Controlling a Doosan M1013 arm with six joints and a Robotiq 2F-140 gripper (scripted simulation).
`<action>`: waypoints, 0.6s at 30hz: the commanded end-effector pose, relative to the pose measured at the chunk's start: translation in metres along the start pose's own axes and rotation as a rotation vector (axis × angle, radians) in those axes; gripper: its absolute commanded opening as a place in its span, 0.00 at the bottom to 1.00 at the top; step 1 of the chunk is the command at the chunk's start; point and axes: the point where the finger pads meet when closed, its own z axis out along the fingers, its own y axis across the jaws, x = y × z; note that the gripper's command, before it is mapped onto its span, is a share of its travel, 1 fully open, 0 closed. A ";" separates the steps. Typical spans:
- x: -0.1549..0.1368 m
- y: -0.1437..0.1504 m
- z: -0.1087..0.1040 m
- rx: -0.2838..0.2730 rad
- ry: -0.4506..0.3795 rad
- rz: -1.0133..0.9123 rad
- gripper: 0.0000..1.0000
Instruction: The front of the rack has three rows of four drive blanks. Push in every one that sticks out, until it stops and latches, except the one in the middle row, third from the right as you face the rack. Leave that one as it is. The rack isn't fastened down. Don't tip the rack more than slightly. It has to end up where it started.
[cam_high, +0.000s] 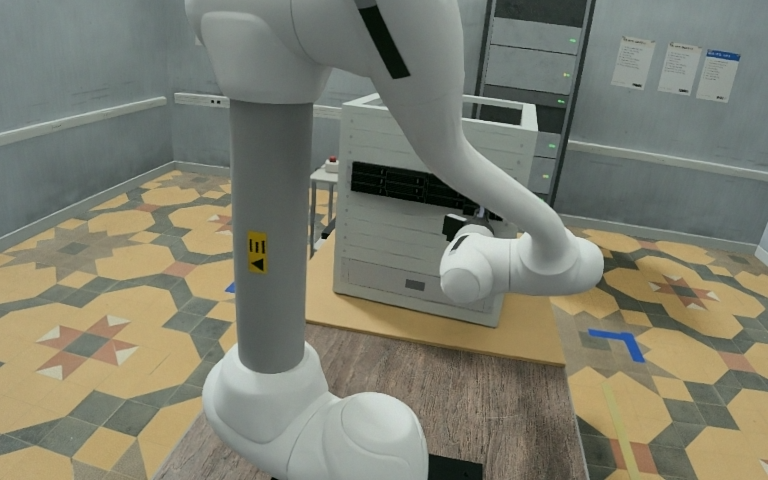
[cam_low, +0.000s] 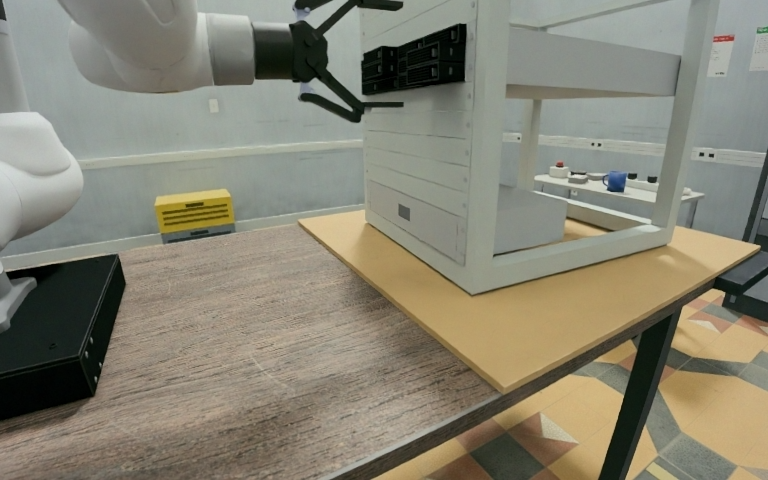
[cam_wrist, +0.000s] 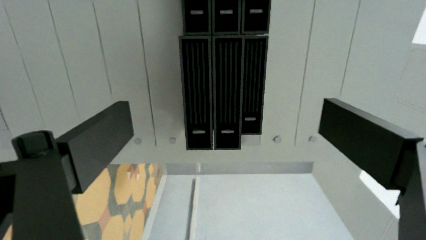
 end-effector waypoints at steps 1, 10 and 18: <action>0.000 0.001 0.000 -0.001 0.000 0.000 1.00; 0.010 0.002 0.000 -0.001 0.000 0.000 1.00; 0.027 0.004 0.000 -0.001 0.000 0.000 1.00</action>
